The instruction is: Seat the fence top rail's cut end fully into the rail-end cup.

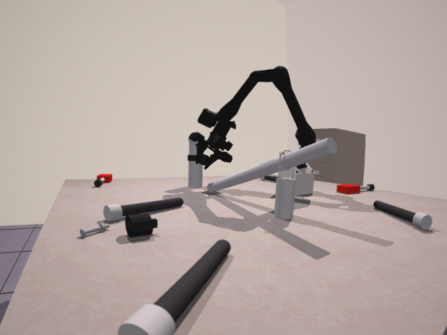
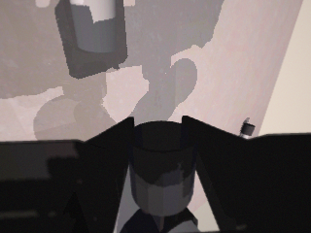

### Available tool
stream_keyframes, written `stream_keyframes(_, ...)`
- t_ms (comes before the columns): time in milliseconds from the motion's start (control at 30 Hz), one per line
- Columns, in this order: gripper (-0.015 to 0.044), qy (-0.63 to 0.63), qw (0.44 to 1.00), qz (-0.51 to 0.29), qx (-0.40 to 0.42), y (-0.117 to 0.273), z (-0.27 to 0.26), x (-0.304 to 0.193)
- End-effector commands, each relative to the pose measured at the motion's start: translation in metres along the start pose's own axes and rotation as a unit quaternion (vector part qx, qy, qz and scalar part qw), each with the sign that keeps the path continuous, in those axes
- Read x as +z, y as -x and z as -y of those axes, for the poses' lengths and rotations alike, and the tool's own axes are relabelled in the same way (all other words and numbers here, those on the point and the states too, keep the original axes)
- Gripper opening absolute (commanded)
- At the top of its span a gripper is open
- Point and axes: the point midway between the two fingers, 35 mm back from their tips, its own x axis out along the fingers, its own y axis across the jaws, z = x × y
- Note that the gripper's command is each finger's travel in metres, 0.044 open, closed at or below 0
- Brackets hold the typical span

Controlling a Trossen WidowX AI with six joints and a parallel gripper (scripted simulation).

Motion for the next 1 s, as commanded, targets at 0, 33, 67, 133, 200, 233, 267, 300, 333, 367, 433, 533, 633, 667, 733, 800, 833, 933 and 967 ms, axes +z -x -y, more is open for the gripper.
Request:
stream_keyframes(0, 0.0, 0.007, 1.0, 0.004, 0.001, 0.0012, -0.0025, -0.0008)
stream_keyframes(33, 0.0, 0.009, 1.0, 0.005, 0.001, 0.0014, -0.0028, -0.0008)
stream_keyframes(67, 0.0, 0.012, 1.0, 0.006, 0.001, 0.0017, -0.0033, -0.0008)
stream_keyframes(133, 0.0, 0.016, 1.0, 0.009, 0.001, 0.0022, -0.0042, -0.0009)
stream_keyframes(200, 0.0, 0.017, 1.0, 0.009, 0.001, 0.0023, -0.0043, -0.0009)
stream_keyframes(233, 0.0, 0.016, 1.0, 0.009, 0.001, 0.0022, -0.0041, -0.0009)
stream_keyframes(267, 0.0, 0.015, 1.0, 0.008, 0.001, 0.0021, -0.0039, -0.0009)
stream_keyframes(300, 0.0, 0.013, 1.0, 0.007, 0.001, 0.0019, -0.0036, -0.0009)
stream_keyframes(333, 0.0, 0.012, 1.0, 0.006, 0.001, 0.0017, -0.0033, -0.0008)
stream_keyframes(367, 0.0, 0.01, 1.0, 0.005, 0.001, 0.0015, -0.0029, -0.0008)
stream_keyframes(433, 0.0, 0.006, 1.0, 0.003, 0.001, 0.0011, -0.0023, -0.0008)
stream_keyframes(533, 0.0, 0.003, 1.0, 0.002, 0.001, 0.0008, -0.0017, -0.0008)
stream_keyframes(633, 0.0, 0.003, 1.0, 0.001, 0.001, 0.0008, -0.0017, -0.0008)
stream_keyframes(667, 0.0, 0.009, 1.0, 0.004, 0.0, 0.001, -0.0014, -0.0001)
stream_keyframes(733, 0.0, 0.009, 1.0, 0.004, 0.0, 0.001, -0.0014, -0.0001)
stream_keyframes(800, 0.0, 0.009, 1.0, 0.004, 0.0, 0.001, -0.0014, -0.0001)
stream_keyframes(833, 0.0, 0.009, 1.0, 0.004, 0.0, 0.001, -0.0014, -0.0001)
stream_keyframes(933, 0.0, 0.009, 1.0, 0.004, 0.0, 0.001, -0.0014, -0.0001)
stream_keyframes(967, 0.0026, 0.009, 1.0, 0.004, 0.0, 0.001, -0.0014, -0.0001)
